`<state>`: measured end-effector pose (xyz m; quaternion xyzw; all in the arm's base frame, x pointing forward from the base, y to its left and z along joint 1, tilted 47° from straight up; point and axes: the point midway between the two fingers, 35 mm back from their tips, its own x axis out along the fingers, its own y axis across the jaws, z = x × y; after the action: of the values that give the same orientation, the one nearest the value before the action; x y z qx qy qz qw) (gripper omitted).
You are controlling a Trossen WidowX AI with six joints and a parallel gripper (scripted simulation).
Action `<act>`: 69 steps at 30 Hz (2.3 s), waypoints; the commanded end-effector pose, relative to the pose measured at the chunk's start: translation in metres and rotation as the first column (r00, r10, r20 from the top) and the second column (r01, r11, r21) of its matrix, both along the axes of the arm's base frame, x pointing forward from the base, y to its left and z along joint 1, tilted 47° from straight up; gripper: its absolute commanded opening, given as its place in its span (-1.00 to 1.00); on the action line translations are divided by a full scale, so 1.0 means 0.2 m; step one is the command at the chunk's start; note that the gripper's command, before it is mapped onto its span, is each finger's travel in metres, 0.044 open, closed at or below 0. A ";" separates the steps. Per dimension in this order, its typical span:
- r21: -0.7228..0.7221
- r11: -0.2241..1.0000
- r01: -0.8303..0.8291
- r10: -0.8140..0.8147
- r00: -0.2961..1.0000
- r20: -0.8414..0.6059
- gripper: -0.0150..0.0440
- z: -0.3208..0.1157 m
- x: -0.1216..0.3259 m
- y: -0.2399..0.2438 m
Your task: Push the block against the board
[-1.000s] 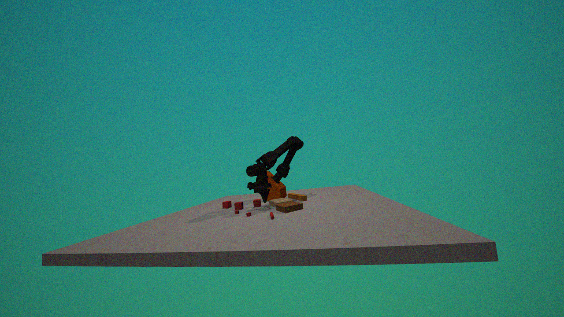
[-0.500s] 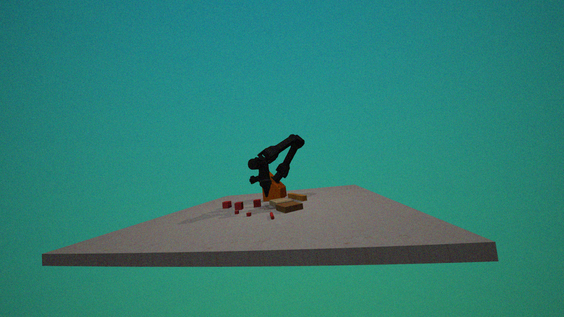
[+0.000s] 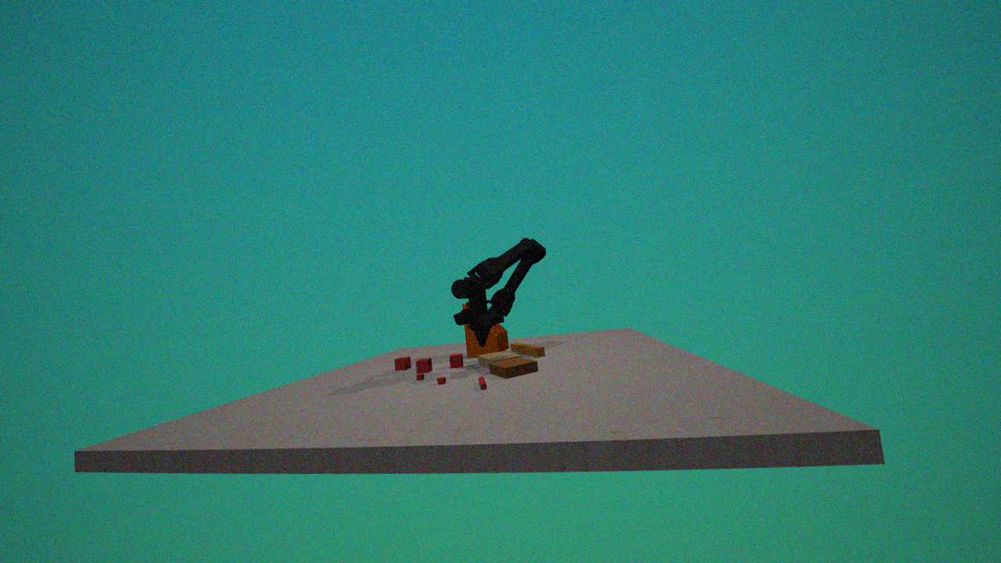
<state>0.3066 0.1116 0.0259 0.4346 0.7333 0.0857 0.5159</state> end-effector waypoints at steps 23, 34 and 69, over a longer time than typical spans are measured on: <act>-0.124 0.820 -0.559 0.517 0.629 0.581 -0.49 0.12 -0.22 0.07; -0.269 0.661 -0.701 0.615 0.300 0.730 -0.49 0.16 -0.32 0.10; -0.827 0.152 -0.542 0.302 -0.771 0.561 -0.49 0.22 -0.64 0.15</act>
<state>0.1854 0.1398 0.0694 -0.3155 0.2003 0.7122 0.5943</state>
